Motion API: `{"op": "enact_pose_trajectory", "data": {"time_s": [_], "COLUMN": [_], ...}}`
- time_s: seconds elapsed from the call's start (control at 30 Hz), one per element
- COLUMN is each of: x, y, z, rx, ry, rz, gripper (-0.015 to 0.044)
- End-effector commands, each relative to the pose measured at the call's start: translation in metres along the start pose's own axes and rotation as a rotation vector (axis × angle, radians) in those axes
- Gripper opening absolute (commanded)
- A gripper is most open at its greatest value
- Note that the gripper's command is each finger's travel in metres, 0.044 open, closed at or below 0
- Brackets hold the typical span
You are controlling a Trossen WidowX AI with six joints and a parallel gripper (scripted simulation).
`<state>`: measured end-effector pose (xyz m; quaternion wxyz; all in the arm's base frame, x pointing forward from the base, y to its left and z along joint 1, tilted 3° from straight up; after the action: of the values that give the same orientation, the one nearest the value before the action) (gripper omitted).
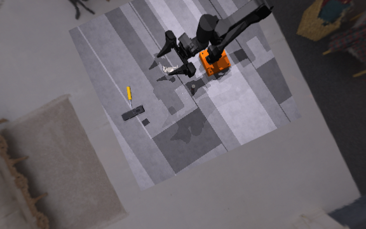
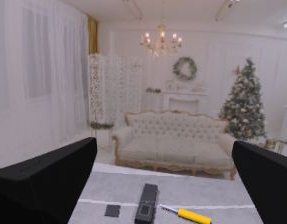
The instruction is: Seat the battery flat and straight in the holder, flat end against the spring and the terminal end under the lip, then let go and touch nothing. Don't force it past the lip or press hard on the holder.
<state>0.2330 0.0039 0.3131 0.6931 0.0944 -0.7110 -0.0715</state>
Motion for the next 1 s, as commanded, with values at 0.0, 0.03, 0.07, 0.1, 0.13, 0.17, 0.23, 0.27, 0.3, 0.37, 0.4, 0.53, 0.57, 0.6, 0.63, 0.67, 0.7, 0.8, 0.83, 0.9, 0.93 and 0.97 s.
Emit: {"op": "enact_pose_trajectory", "data": {"time_s": [0.0,0.03,0.07,0.1,0.13,0.17,0.23,0.27,0.3,0.37,0.4,0.53,0.57,0.6,0.63,0.67,0.7,0.8,0.83,0.9,0.93,0.97], "x": [-0.001,-0.005,-0.011,-0.019,-0.027,-0.035,-0.051,-0.059,-0.067,-0.082,-0.089,-0.113,-0.118,-0.122,-0.126,-0.129,-0.132,-0.134,-0.134,-0.134,-0.134,-0.134], "y": [0.000,0.001,0.003,0.005,0.008,0.010,0.016,0.019,0.021,0.028,0.031,0.042,0.045,0.047,0.050,0.052,0.055,0.056,0.056,0.056,0.056,0.056], "z": [-0.001,-0.005,-0.011,-0.017,-0.022,-0.027,-0.034,-0.037,-0.039,-0.041,-0.041,-0.037,-0.035,-0.033,-0.031,-0.029,-0.027,-0.026,-0.026,-0.026,-0.026,-0.026], "rx": [0.000,-0.003,-0.012,-0.030,-0.057,-0.092,-0.186,-0.245,-0.313,-0.458,-0.541,-0.935,-1.046,-1.161,-1.279,-1.398,-1.493,-1.569,-1.569,-1.569,-1.569,-1.569], "ry": [0.014,0.054,0.122,0.202,0.281,0.358,0.506,0.575,0.640,0.751,0.798,0.920,0.931,0.933,0.926,0.909,0.888,0.867,0.867,0.867,0.867,0.867], "rz": [-0.017,-0.068,-0.151,-0.250,-0.347,-0.442,-0.623,-0.709,-0.790,-0.926,-0.989,-1.193,-1.231,-1.263,-1.288,-1.306,-1.315,-1.319,-1.319,-1.319,-1.319,-1.319], "gripper": [0.0374,0.0347,0.0321,0.0295,0.0269,0.0242,0.0190,0.0164,0.0137,0.0085,0.0059,0.0000,0.0000,0.0000,0.0000,0.0000,0.0000,0.0000,0.0000,0.0000,0.0000,0.0000]}}
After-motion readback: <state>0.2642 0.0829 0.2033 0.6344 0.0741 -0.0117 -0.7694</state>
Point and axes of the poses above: the point midway between the two fingers, 35 mm back from their tips, its own z axis back along the fingers, its own y axis across the jaws, x = y × z, the point moved 8 cm from there along z, back along the fingers, and after that the axes turned 13 degrees about -z, right-handed, at the moved point
